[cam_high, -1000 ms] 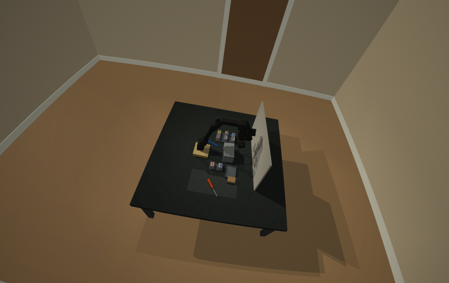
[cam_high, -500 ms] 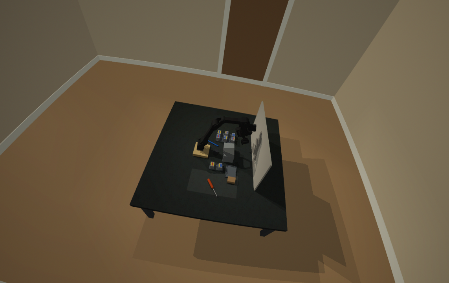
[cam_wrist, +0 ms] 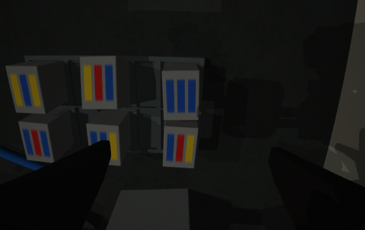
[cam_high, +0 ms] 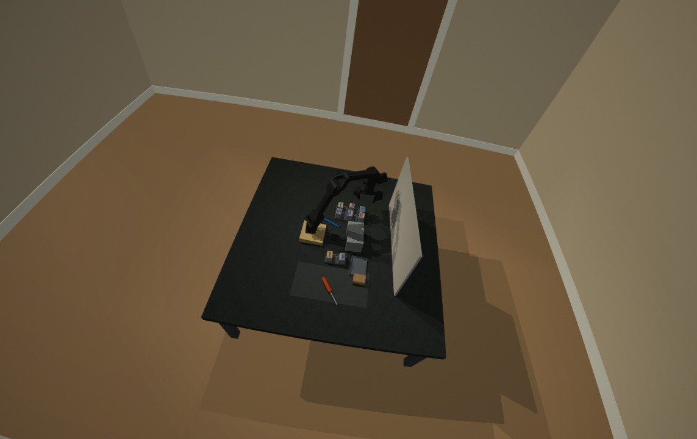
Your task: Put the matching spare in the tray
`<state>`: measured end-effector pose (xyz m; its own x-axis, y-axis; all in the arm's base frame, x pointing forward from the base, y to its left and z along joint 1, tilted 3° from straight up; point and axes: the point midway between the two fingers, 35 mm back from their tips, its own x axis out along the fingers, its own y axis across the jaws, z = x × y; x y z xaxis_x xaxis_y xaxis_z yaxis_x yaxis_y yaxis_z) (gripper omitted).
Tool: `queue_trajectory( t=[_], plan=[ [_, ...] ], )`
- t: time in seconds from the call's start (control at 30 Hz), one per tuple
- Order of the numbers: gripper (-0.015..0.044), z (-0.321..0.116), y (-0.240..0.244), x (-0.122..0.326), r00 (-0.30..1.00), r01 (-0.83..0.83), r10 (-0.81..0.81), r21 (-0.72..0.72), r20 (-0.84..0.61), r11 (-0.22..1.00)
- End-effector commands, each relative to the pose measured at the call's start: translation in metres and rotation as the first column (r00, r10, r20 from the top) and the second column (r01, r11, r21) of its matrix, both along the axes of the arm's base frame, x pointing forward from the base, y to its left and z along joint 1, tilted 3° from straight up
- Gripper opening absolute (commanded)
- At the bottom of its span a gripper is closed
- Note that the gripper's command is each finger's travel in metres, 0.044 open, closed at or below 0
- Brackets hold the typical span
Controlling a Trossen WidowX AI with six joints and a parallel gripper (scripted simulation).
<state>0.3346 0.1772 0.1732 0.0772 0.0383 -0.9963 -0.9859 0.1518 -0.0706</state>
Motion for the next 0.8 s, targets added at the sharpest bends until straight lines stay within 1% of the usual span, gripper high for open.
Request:
queue_trajectory(
  t=[0.0, 0.13, 0.3, 0.33, 0.43, 0.77],
  plan=[
    [0.044, -0.003, 0.004, 0.0, 0.998, -0.061, 0.061, -0.015, 0.007, 0.998],
    [0.044, -0.003, 0.004, 0.0, 0.998, -0.061, 0.061, -0.015, 0.007, 0.998],
    [0.0309, -0.026, 0.005, 0.001, 0.998, -0.061, 0.061, -0.015, 0.007, 0.998],
    [0.03, -0.033, 0.006, 0.001, 0.998, -0.061, 0.061, -0.015, 0.007, 0.998],
    [0.03, -0.043, 0.006, 0.001, 0.998, -0.061, 0.061, -0.015, 0.007, 0.998],
    [0.03, -0.045, 0.006, 0.001, 0.998, -0.061, 0.061, -0.015, 0.007, 0.998]
  ],
)
